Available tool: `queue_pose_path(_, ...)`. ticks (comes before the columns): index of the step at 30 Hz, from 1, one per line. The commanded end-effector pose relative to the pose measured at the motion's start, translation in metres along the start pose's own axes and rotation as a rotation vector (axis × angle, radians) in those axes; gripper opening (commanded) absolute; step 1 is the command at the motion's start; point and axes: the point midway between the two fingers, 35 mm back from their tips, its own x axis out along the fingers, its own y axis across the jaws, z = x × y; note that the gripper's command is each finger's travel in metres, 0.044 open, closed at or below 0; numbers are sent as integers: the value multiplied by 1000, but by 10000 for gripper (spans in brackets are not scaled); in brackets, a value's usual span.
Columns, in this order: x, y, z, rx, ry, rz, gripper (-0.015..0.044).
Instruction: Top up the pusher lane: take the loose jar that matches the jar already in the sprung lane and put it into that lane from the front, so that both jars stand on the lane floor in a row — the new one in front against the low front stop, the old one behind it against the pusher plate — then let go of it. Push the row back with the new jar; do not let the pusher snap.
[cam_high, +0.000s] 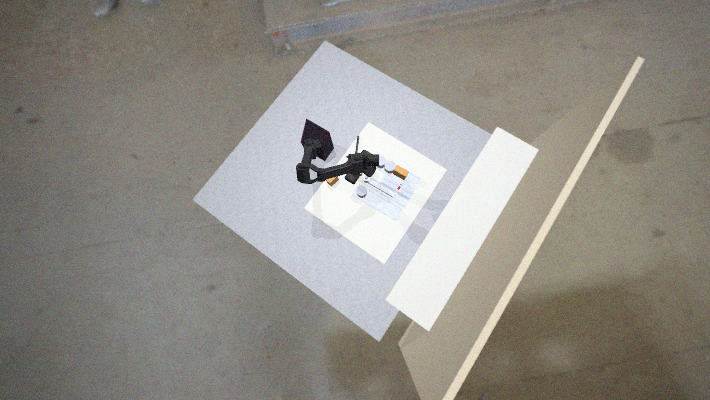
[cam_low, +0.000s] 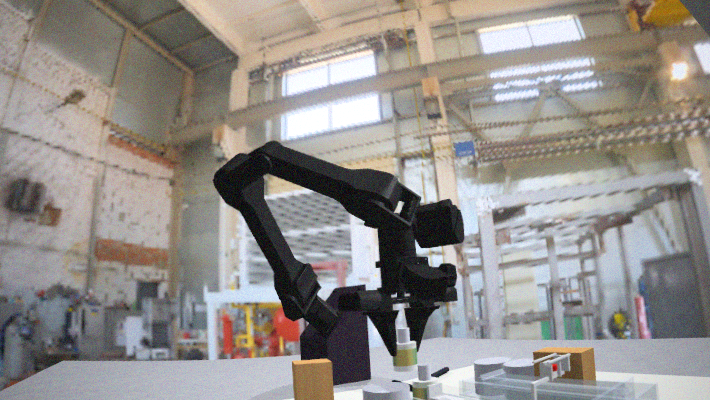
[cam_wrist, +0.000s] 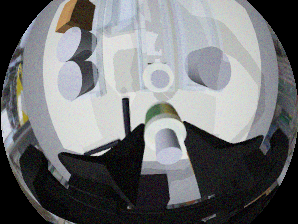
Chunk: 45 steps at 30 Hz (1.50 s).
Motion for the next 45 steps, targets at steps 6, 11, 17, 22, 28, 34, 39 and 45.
queue_pose_path(6,22,1,2,-13,-3,-7,0)
queue_pose_path(11,30,0,2,-12,-3,-8,0)
queue_pose_path(17,30,1,3,-12,-3,-8,0)
queue_pose_path(22,30,1,5,-12,-3,-8,0)
queue_pose_path(28,30,1,8,-12,-3,-8,0)
queue_pose_path(34,30,1,11,-12,-3,-8,0)
queue_pose_path(39,30,1,13,-12,-3,-8,0)
queue_pose_path(45,30,1,16,-12,-3,-7,0)
